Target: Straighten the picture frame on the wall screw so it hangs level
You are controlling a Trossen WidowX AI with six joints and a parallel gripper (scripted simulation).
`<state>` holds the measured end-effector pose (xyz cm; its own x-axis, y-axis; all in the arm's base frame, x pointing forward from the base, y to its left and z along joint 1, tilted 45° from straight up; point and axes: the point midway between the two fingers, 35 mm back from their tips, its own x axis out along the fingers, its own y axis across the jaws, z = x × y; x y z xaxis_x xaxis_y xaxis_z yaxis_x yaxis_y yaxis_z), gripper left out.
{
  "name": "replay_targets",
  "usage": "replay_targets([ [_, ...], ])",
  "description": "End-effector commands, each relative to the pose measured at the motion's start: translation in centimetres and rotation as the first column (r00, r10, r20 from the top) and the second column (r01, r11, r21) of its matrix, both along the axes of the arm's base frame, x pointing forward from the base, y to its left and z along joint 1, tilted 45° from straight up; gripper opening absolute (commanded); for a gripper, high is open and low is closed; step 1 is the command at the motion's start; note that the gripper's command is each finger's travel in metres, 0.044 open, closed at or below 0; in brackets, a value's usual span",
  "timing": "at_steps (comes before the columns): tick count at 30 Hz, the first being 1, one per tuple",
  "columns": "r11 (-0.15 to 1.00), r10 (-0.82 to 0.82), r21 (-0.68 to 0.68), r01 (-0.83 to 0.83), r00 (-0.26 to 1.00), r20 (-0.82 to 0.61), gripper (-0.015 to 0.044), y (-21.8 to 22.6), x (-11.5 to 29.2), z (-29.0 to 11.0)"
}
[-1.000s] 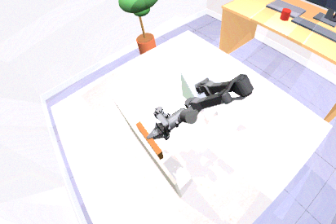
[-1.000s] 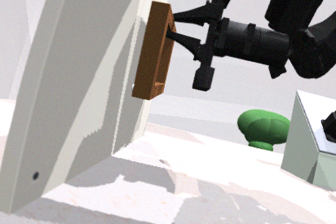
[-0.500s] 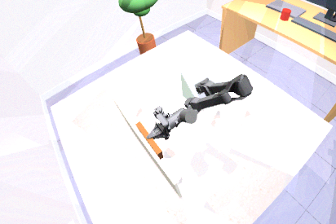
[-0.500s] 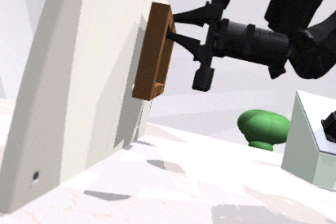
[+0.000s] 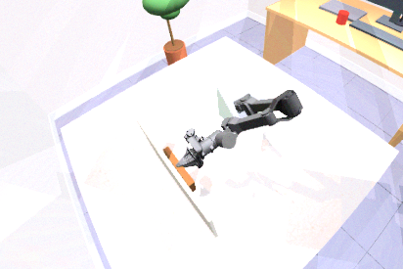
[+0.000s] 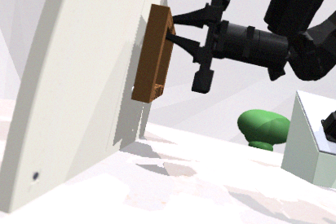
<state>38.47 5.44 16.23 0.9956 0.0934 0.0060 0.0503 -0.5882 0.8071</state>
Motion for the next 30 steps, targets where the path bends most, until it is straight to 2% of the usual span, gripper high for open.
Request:
replay_targets([
  [1, 1.0, 0.001, 0.0, -0.001, 1.0, 0.001, 0.0, 0.0, -0.01, 0.05],
  [15, 1.0, 0.0, 0.005, 0.0, 1.0, 0.0, 0.0, 0.03, 0.0, -0.04],
  [19, 0.998, 0.001, 0.068, 0.0, 1.0, -0.006, 0.0, 0.04, 0.0, -0.05],
  [30, 0.992, 0.002, 0.125, 0.0, 1.0, -0.011, 0.0, 0.06, 0.01, -0.1],
])
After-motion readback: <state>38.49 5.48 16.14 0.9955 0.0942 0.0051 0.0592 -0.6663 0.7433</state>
